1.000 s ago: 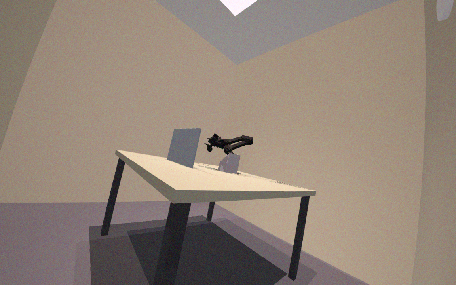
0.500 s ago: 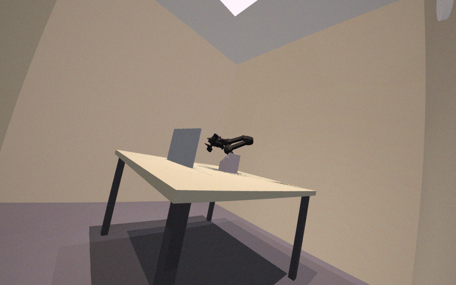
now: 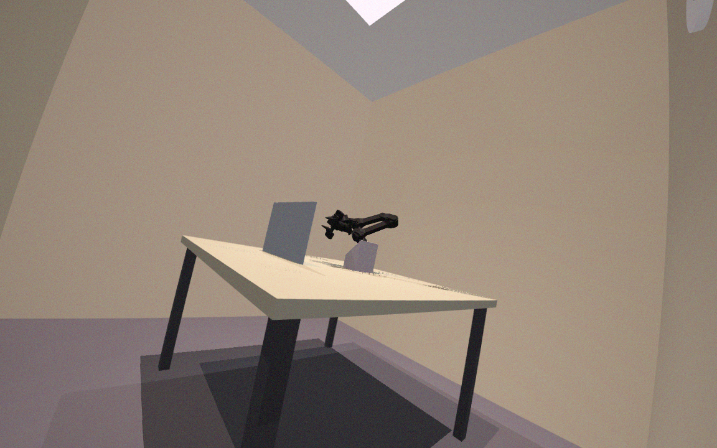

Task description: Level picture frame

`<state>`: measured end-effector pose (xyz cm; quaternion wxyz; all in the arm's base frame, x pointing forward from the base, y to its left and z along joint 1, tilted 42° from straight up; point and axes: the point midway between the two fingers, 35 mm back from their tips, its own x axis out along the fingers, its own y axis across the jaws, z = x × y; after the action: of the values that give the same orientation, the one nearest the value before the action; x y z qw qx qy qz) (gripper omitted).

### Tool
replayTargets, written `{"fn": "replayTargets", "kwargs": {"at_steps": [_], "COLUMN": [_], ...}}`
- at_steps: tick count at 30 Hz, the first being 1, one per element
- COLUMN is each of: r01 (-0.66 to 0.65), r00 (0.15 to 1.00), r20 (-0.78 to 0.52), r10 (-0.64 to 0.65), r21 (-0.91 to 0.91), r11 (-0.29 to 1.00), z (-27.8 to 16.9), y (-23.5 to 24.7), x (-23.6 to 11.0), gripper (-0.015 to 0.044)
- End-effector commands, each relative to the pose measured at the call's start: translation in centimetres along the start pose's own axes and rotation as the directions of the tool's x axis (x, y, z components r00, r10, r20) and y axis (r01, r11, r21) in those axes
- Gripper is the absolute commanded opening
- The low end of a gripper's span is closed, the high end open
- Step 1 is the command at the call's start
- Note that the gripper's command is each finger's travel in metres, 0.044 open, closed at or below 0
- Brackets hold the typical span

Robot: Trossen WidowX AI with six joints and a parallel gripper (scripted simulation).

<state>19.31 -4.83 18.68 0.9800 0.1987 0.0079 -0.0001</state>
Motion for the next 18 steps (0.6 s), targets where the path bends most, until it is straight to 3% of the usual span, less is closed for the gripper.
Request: {"fn": "replayTargets", "kwargs": {"at_steps": [1, 12, 18], "r01": [-0.003, 0.000, 0.011], "r00": [1.000, 1.000, 1.000], "r20": [-0.002, 0.000, -0.008], "r10": [0.003, 0.000, -0.011], "r21": [-0.006, 0.001, 0.055], "r11": [1.000, 1.000, 0.998], "z": [0.0, 0.0, 0.6], "y": [0.0, 0.0, -1.4], "x": [0.0, 0.1, 1.9], "gripper": [0.0260, 0.0260, 0.0260]}}
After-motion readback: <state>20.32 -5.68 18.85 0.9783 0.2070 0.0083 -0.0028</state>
